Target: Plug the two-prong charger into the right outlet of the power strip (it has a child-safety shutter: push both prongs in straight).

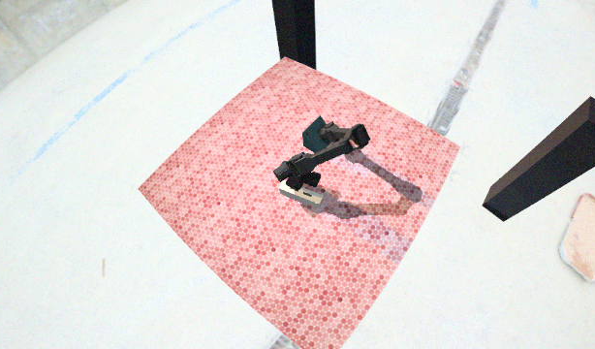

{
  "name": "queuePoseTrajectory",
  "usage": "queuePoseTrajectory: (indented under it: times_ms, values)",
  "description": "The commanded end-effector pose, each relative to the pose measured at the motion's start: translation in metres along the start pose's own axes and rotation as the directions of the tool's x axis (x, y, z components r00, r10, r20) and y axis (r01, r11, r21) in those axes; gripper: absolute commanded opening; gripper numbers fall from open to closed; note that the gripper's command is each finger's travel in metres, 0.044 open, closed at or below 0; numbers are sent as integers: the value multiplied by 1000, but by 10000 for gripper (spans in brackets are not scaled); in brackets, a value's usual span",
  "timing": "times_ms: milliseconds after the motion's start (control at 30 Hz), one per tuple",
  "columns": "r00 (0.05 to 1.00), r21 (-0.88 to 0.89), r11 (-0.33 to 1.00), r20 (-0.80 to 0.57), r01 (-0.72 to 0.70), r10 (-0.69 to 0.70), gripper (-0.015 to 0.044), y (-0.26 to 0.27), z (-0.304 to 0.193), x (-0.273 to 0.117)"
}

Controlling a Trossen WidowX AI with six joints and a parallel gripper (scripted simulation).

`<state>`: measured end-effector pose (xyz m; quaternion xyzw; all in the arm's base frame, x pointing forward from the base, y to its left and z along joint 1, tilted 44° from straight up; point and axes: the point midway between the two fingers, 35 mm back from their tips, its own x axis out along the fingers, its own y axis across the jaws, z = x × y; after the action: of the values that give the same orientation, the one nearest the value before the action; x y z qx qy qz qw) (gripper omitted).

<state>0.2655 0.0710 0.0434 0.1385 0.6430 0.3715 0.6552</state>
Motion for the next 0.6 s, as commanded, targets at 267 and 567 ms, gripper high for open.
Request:
queuePoseTrajectory:
  times_ms: [267,567]
  values:
    - [1000,1,1000,2,-2,2,0,0,2,0]
    - [1000,2,1000,4,-4,4,0,1,3,-1]
